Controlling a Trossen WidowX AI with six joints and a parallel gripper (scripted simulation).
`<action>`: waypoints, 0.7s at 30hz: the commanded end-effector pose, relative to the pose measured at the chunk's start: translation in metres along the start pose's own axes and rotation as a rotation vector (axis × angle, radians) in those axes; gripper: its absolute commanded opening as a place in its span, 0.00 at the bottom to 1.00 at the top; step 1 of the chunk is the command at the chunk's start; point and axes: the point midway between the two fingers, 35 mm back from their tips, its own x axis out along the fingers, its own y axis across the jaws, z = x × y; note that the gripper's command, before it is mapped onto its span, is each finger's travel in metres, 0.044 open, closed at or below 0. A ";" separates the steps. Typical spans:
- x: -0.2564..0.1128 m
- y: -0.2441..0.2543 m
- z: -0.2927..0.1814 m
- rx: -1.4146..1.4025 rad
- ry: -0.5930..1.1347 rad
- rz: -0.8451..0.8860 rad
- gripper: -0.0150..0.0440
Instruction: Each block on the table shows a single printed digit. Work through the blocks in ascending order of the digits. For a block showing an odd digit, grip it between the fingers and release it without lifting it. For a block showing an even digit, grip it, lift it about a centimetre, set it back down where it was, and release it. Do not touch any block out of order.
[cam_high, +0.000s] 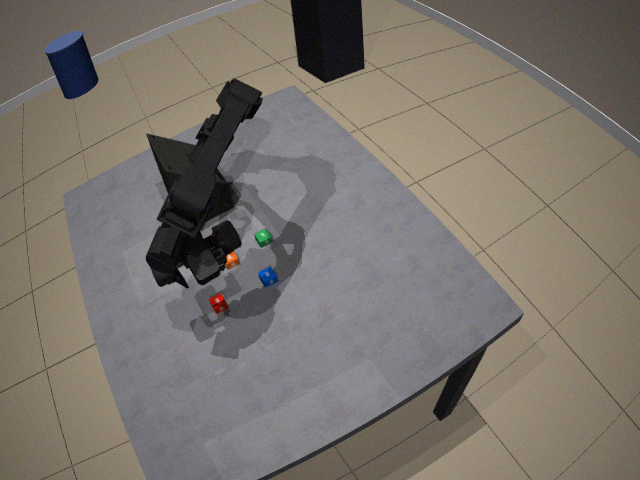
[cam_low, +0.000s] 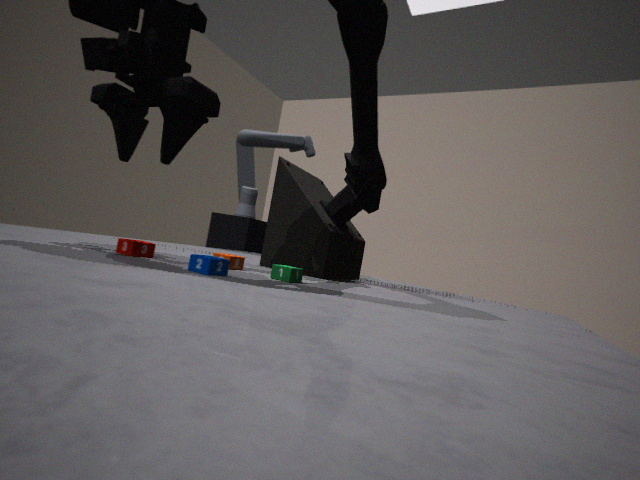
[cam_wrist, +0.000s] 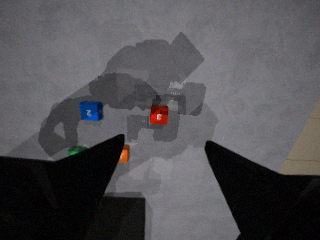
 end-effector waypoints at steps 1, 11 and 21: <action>-0.001 -0.001 0.000 -0.005 0.002 -0.005 0.93; -0.013 0.095 -0.048 0.003 0.005 -0.004 0.93; 0.000 0.167 -0.125 0.003 0.010 0.005 0.93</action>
